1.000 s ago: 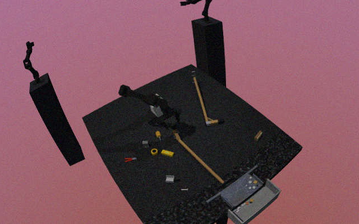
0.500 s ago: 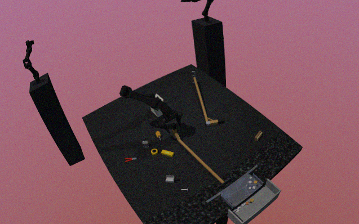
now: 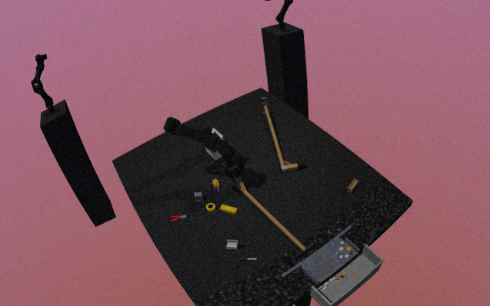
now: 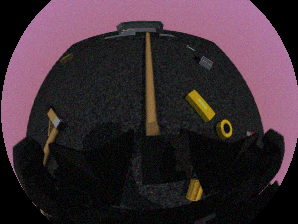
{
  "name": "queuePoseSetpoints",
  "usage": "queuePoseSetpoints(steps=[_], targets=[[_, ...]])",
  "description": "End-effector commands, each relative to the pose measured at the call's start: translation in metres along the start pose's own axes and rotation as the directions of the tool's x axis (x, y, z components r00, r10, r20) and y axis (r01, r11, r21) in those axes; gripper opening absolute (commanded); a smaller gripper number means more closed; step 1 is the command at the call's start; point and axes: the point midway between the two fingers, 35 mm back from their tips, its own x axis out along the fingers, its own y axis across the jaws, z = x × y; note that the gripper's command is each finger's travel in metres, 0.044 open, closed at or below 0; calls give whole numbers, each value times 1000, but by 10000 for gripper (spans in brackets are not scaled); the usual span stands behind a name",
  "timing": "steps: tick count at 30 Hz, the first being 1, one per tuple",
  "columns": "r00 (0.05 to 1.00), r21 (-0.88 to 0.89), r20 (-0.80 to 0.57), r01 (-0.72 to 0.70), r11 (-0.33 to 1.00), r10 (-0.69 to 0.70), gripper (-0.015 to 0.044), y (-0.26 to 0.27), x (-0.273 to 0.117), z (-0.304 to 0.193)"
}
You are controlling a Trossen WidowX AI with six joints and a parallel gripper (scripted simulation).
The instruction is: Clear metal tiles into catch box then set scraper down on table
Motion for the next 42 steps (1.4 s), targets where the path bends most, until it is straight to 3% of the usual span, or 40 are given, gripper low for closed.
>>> queuePoseSetpoints(steps=[1,3,10,13,42], targets=[[1000,1,0,0,1000,0,178,0,0,0],[1000,1,0,0,1000,0,125,0,0,0],[1000,1,0,0,1000,0,78,0,0,0],[1000,0,0,1,1000,-1,0,0,0,0],[1000,1,-8,-4,1000,4,0,31,-2,2]])
